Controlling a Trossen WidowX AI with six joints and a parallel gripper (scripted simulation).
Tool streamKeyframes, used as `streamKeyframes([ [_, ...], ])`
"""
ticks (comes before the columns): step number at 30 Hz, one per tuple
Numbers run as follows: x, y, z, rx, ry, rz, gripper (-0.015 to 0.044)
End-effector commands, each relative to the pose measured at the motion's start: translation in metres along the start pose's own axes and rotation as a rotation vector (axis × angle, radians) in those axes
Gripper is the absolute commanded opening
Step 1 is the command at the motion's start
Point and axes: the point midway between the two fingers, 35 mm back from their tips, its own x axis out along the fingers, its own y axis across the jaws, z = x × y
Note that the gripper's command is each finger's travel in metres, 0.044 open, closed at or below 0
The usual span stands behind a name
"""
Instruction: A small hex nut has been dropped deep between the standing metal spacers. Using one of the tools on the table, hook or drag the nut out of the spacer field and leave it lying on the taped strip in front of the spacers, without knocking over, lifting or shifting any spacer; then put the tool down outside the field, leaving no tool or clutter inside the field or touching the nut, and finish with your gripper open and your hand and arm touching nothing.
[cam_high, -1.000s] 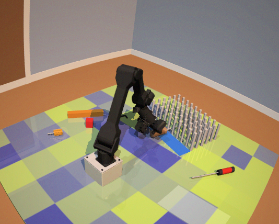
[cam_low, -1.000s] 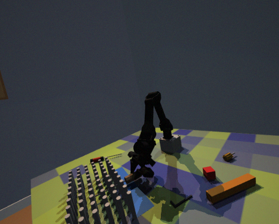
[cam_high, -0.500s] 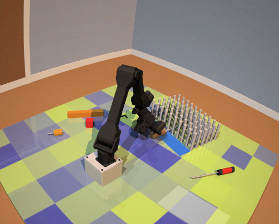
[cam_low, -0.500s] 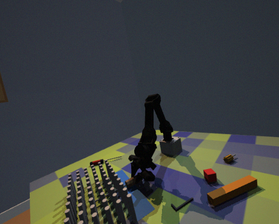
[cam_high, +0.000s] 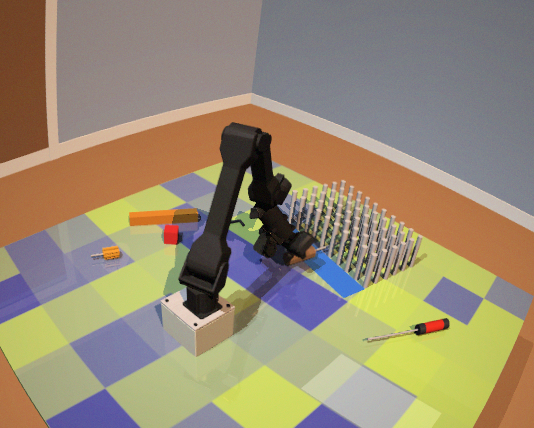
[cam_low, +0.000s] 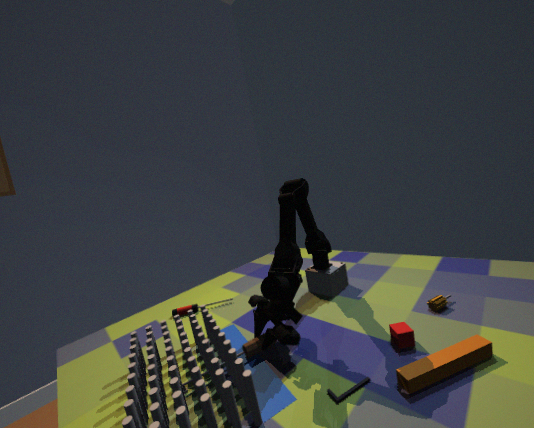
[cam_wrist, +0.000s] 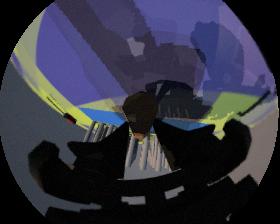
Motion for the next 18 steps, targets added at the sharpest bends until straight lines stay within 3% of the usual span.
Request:
streamKeyframes([
  [1,-0.002,0.001,0.001,0.006,0.005,0.005,0.0000],
  [18,-0.008,0.001,0.012,0.006,0.003,0.005,0.0000],
])
